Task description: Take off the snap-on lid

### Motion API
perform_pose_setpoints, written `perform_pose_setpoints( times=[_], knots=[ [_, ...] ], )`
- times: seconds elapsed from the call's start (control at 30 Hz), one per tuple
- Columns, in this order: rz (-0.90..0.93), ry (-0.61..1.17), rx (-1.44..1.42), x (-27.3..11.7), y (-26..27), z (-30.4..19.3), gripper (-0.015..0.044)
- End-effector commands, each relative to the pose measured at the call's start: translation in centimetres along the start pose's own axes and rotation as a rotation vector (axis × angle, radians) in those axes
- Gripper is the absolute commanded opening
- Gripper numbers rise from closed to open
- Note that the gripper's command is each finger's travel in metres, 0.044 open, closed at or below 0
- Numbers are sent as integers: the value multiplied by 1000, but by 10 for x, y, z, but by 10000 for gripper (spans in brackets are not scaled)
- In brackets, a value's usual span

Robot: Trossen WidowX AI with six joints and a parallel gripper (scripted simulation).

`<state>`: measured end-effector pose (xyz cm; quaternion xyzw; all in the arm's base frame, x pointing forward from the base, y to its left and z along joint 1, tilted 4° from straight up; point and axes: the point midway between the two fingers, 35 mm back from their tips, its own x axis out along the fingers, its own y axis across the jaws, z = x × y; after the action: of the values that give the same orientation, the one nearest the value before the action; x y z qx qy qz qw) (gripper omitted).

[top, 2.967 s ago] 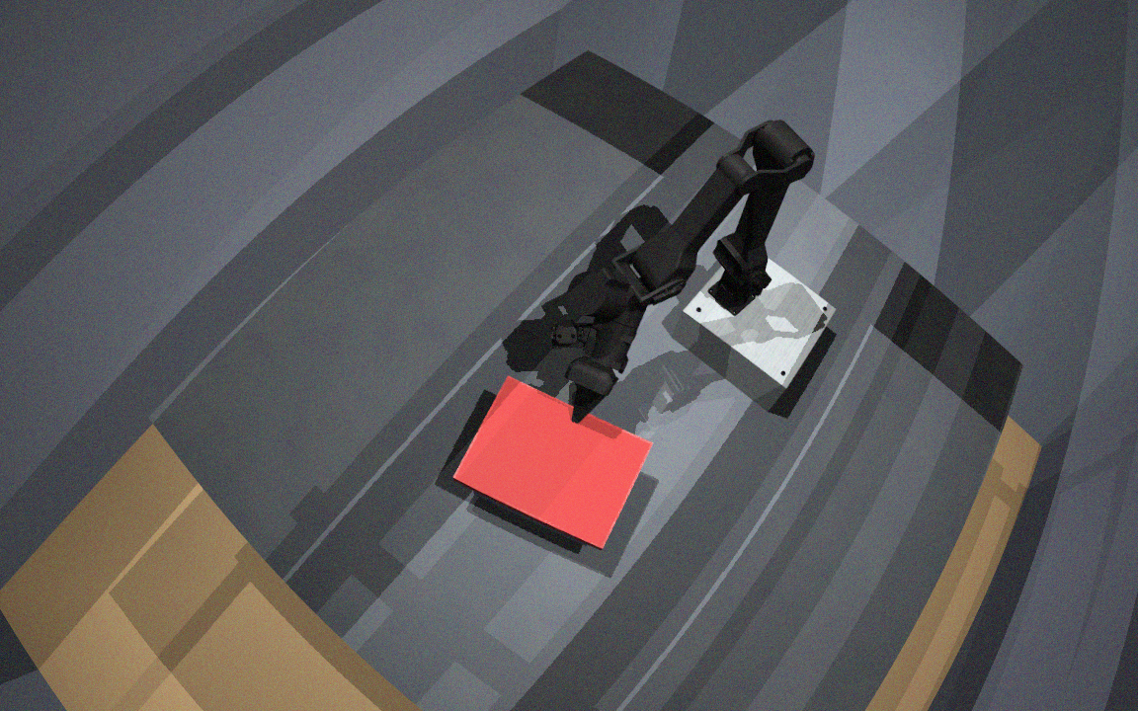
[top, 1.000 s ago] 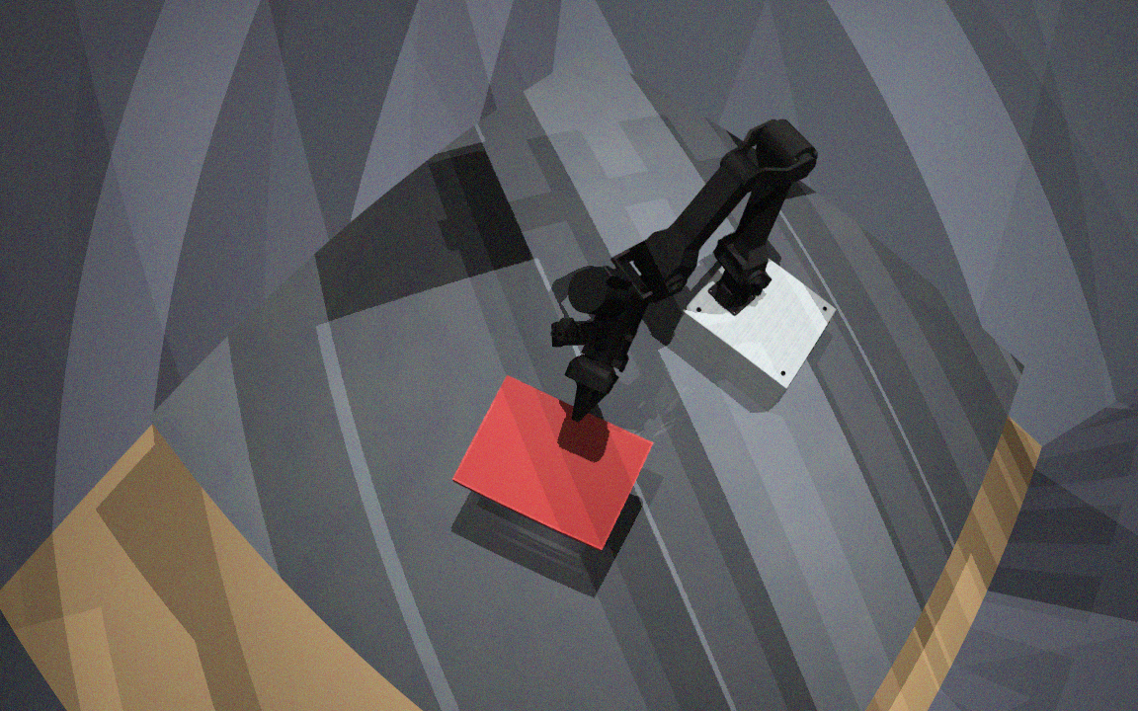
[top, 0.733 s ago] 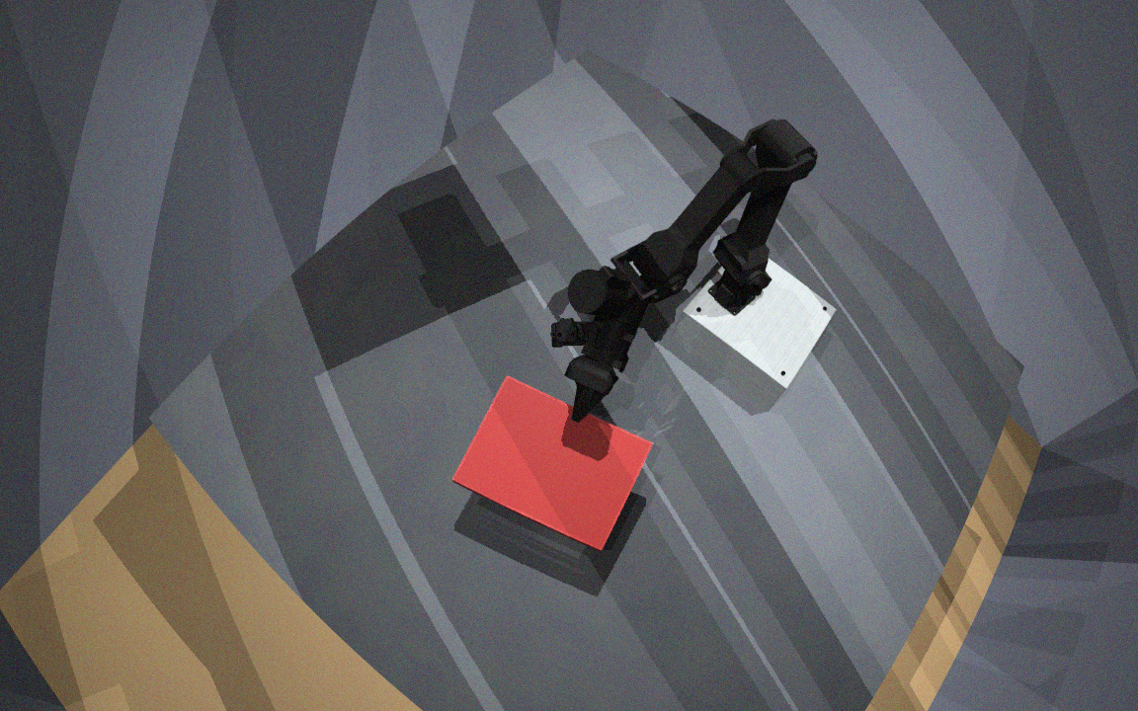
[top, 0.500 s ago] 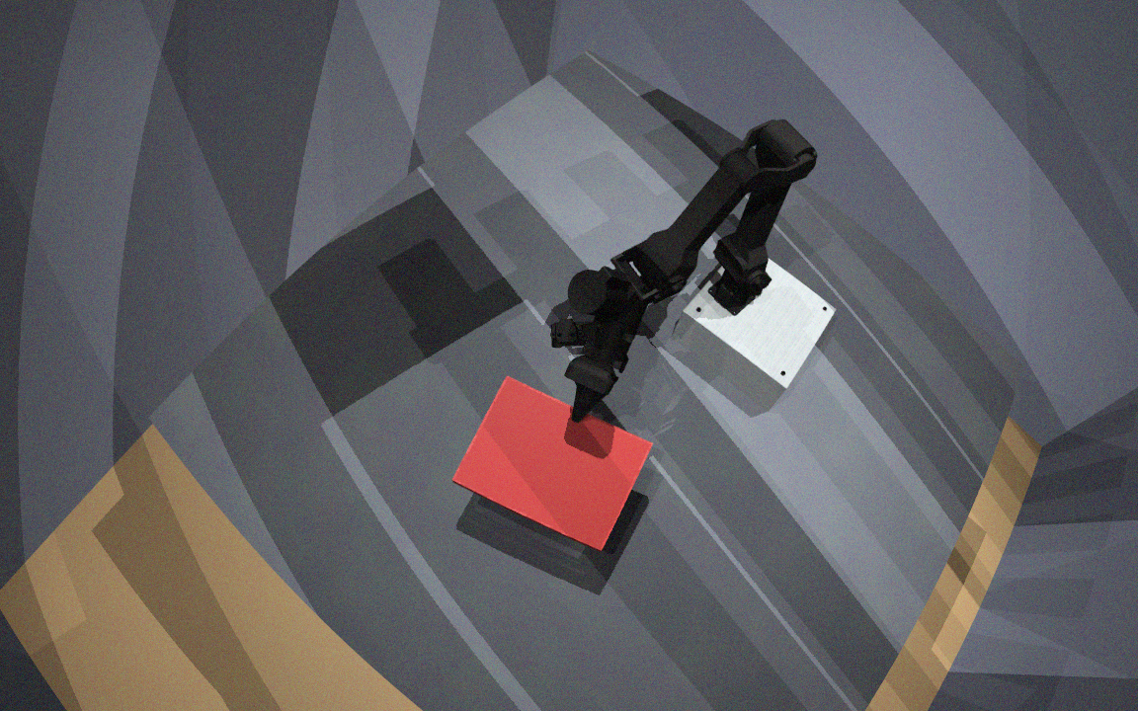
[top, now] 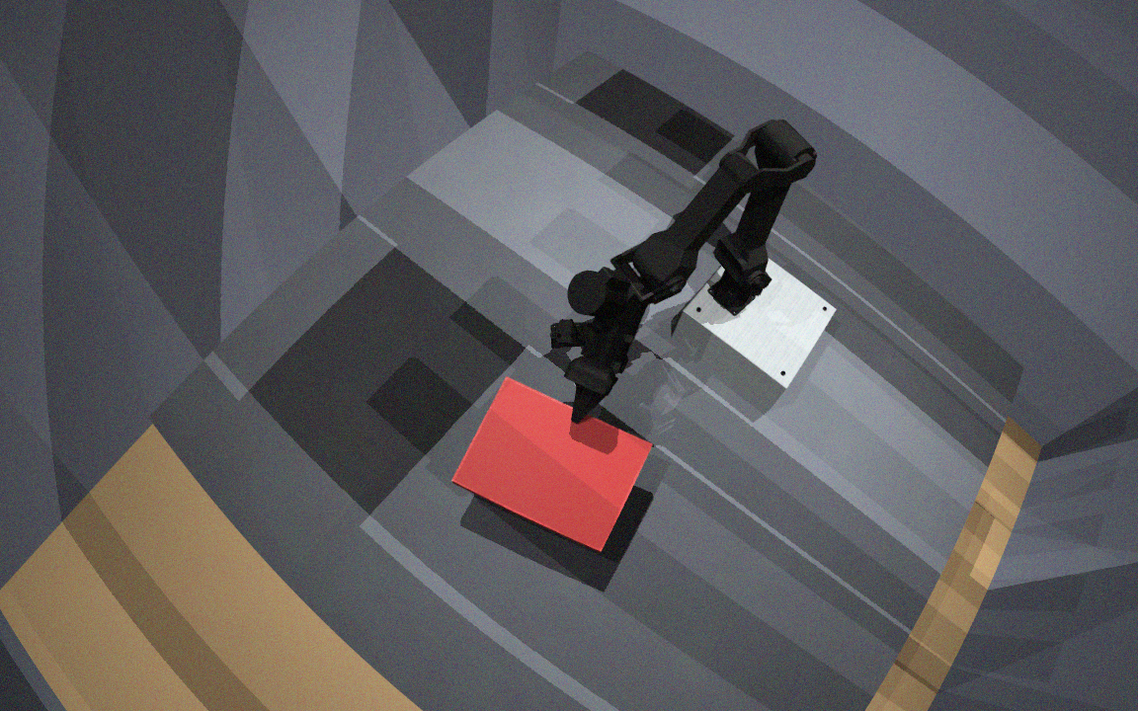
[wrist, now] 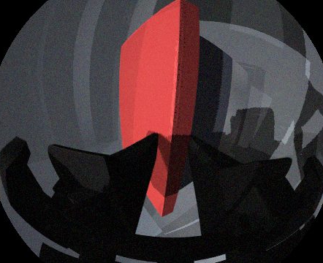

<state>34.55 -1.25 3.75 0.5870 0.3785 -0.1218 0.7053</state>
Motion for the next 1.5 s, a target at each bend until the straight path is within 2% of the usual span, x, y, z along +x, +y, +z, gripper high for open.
perform_pose_setpoints(
  times=[0.0, 1.47],
  knots=[
    [1, -1, 0, 1, 1, 0, 0],
    [2, -6, 4, -4, 10, 0, 0]
  ],
)
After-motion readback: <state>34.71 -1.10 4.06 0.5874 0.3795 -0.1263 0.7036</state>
